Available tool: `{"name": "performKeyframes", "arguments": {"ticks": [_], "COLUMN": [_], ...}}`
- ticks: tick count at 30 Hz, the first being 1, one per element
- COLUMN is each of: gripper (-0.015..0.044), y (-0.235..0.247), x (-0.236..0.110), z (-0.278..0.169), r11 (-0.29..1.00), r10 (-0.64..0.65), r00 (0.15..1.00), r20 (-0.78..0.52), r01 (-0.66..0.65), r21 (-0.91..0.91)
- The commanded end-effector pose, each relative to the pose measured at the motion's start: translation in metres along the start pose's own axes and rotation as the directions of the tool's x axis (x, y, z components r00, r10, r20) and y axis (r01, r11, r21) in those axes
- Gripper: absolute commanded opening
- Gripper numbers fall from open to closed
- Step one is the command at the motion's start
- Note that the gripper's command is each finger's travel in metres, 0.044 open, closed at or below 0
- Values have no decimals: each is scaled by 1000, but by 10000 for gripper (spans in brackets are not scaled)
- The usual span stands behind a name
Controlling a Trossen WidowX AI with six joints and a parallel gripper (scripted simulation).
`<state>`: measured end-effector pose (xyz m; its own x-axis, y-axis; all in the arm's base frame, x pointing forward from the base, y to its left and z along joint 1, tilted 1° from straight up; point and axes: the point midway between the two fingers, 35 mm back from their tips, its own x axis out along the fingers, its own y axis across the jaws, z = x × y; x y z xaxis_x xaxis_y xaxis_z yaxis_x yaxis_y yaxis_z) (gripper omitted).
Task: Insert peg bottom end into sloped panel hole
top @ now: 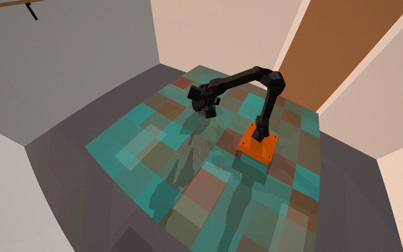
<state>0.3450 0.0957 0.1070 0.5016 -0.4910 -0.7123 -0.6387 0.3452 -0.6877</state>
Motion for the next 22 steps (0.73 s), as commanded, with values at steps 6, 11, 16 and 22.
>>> {"name": "performKeyframes", "arguments": {"ticks": [6, 11, 16, 22], "gripper": [440, 440, 440, 440], "y": [0, 2, 4, 4], "x": [-19, -25, -33, -36], "z": [0, 0, 0, 0], "r11": [1000, 1000, 1000, 1000], "r10": [-11, -11, -11, -10], "r00": [1000, 1000, 1000, 1000], "r20": [6, 5, 5, 5], "r01": [11, 11, 10, 10], "r21": [10, 10, 9, 9]}}
